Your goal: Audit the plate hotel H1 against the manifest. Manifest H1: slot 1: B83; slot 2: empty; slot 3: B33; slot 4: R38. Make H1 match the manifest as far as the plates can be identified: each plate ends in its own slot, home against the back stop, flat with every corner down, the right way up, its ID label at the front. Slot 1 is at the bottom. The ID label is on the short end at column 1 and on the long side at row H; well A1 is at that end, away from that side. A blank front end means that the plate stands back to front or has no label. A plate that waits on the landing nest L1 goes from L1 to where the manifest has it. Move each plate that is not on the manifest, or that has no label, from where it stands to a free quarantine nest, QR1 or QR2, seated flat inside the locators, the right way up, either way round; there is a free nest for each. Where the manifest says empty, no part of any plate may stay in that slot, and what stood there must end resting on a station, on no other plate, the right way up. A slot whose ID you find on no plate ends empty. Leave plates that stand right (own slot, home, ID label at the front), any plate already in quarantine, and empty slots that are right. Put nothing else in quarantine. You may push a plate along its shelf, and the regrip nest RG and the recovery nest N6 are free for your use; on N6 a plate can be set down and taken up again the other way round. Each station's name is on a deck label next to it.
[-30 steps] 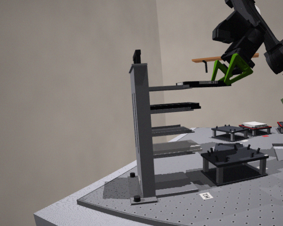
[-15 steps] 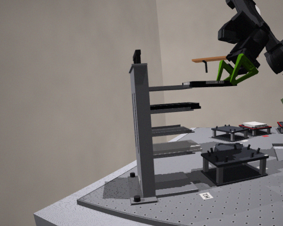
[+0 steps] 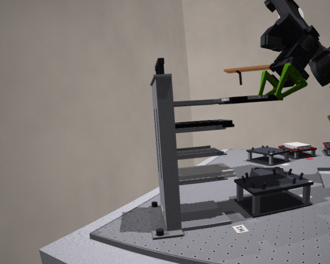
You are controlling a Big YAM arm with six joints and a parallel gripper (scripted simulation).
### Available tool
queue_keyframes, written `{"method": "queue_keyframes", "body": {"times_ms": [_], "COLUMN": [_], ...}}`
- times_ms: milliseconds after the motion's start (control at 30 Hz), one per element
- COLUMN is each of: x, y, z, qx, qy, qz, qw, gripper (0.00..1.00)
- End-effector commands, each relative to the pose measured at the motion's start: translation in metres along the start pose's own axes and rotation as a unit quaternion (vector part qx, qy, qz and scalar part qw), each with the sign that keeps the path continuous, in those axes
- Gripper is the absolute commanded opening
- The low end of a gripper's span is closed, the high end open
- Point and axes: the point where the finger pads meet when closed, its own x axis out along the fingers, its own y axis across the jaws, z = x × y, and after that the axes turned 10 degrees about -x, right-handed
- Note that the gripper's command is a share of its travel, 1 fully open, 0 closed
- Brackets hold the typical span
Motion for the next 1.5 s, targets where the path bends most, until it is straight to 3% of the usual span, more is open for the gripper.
{"method": "queue_keyframes", "body": {"times_ms": [0, 267, 300, 367, 767, 833, 867, 933, 1333, 1400, 1433, 1467], "x": [-0.006, -0.011, -0.008, -0.013, -0.020, -0.020, -0.020, -0.023, -0.030, -0.030, -0.025, -0.023], "y": [0.003, 0.005, 0.003, 0.005, 0.007, 0.007, 0.008, 0.008, 0.011, 0.011, 0.011, 0.010], "z": [0.007, -0.002, 0.014, -0.002, -0.014, -0.014, -0.001, -0.016, -0.032, -0.032, -0.012, -0.016], "qx": [0.013, 0.010, 0.024, 0.016, 0.020, 0.020, 0.030, 0.022, 0.020, 0.020, 0.035, 0.032], "qy": [-0.010, -0.007, -0.016, -0.012, -0.016, -0.016, -0.024, -0.017, -0.014, -0.014, -0.022, -0.018], "qz": [0.005, 0.005, 0.001, 0.005, 0.004, 0.004, 0.004, 0.004, 0.005, 0.005, 0.001, -0.001], "qw": [1.000, 1.000, 1.000, 1.000, 1.000, 1.000, 0.999, 1.000, 1.000, 1.000, 0.999, 0.999], "gripper": [0.86, 0.86, 0.86, 0.86, 0.86, 0.86, 0.86, 0.86, 0.86, 0.86, 0.86, 0.86]}}
